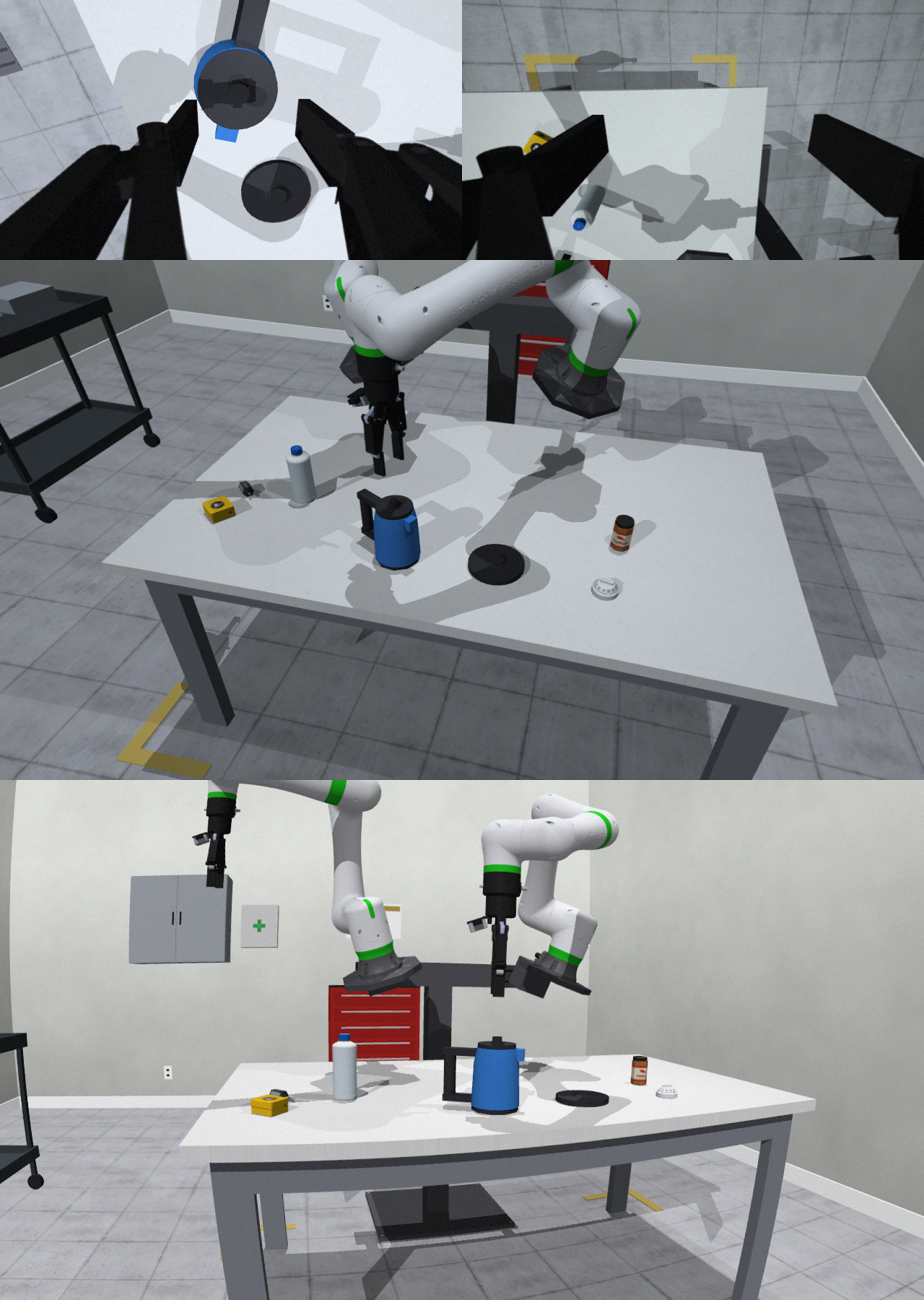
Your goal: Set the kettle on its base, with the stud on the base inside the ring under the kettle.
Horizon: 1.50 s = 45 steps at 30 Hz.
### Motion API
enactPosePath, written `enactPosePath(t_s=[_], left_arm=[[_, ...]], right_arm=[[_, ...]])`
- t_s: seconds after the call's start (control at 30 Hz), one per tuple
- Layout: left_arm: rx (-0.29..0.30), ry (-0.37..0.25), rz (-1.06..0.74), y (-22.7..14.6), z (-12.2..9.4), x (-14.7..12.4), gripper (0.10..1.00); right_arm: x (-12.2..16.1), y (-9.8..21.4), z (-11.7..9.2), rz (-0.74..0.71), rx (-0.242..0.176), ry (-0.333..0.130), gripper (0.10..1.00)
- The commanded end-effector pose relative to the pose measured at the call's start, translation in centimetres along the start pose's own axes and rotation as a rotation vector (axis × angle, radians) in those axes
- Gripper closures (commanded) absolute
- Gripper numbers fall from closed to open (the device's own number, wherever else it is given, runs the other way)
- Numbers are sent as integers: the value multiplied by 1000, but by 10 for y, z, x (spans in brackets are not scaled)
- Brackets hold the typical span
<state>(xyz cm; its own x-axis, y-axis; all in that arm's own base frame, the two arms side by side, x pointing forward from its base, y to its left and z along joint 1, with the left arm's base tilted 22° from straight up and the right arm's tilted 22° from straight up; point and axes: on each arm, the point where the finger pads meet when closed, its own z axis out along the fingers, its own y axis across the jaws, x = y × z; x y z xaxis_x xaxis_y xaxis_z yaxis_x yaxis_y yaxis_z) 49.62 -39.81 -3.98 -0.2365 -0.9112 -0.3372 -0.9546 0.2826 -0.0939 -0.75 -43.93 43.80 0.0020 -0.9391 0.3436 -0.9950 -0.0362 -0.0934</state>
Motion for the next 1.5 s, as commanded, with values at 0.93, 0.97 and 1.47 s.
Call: enactPosePath(t_s=[0.93, 0.97, 1.47], left_arm=[[54, -22, 224, 18, 16, 66, 576], [54, -22, 224, 18, 16, 66, 576], [54, -22, 224, 18, 16, 66, 576]], right_arm=[[0, 0, -1, 0, 0, 2, 98], [0, 0, -1, 0, 0, 2, 98], [0, 0, -1, 0, 0, 2, 98]])
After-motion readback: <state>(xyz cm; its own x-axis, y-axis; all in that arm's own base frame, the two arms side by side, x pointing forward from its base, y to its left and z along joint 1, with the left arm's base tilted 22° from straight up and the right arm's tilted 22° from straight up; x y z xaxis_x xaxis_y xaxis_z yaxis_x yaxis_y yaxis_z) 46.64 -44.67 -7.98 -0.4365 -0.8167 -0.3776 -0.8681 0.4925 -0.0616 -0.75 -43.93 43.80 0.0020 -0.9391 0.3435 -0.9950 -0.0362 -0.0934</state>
